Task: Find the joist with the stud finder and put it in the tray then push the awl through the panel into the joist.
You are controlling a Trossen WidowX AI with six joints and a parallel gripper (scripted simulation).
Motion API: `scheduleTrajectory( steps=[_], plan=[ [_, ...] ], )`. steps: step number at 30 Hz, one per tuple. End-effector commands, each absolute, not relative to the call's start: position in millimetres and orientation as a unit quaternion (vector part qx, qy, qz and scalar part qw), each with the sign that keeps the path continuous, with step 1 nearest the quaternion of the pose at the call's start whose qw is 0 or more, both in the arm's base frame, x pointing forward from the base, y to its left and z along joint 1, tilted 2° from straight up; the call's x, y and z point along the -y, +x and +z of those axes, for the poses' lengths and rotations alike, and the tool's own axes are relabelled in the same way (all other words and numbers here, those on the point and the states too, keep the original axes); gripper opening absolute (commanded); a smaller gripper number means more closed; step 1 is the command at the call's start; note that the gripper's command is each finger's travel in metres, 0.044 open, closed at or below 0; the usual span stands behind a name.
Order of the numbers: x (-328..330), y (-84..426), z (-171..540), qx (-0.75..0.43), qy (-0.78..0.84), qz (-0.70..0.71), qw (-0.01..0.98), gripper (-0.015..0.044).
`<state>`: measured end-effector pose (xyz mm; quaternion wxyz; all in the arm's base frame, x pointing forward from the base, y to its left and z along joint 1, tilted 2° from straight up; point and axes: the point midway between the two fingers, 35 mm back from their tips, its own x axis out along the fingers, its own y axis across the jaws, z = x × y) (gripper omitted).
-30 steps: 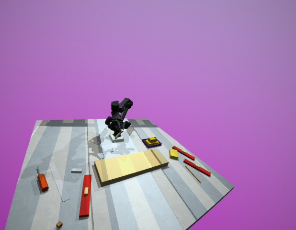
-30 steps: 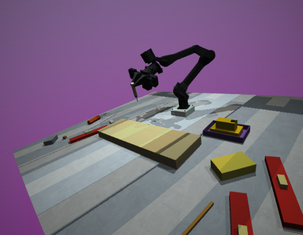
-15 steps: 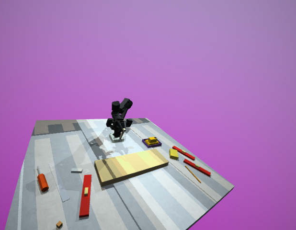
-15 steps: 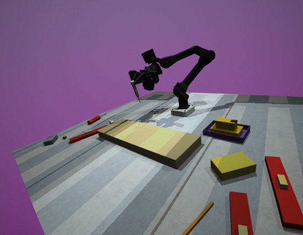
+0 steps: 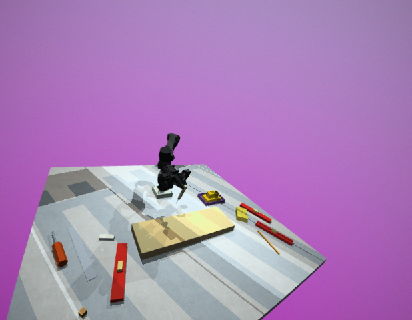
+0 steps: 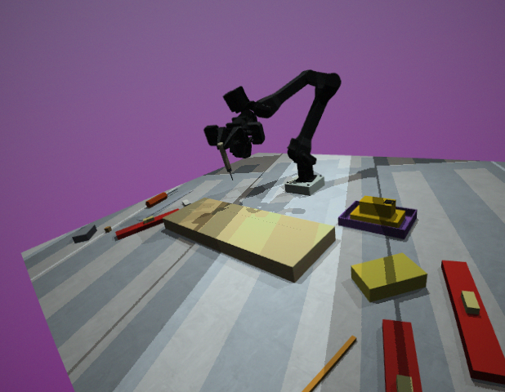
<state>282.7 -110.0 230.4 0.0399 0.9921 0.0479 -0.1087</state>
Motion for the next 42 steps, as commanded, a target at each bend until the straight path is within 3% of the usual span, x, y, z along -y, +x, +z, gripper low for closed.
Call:
scheduleTrajectory(
  steps=[1,23,42],
  plan=[
    [99.8,297.4,233.9,-0.084,0.990,-0.101,0.052,0.0000],
    [19.4,367.1,201.0,-0.280,0.954,-0.097,0.052,0.0000],
    [17.2,369.5,194.4,-0.285,0.952,-0.096,0.051,0.0000]
  ],
)
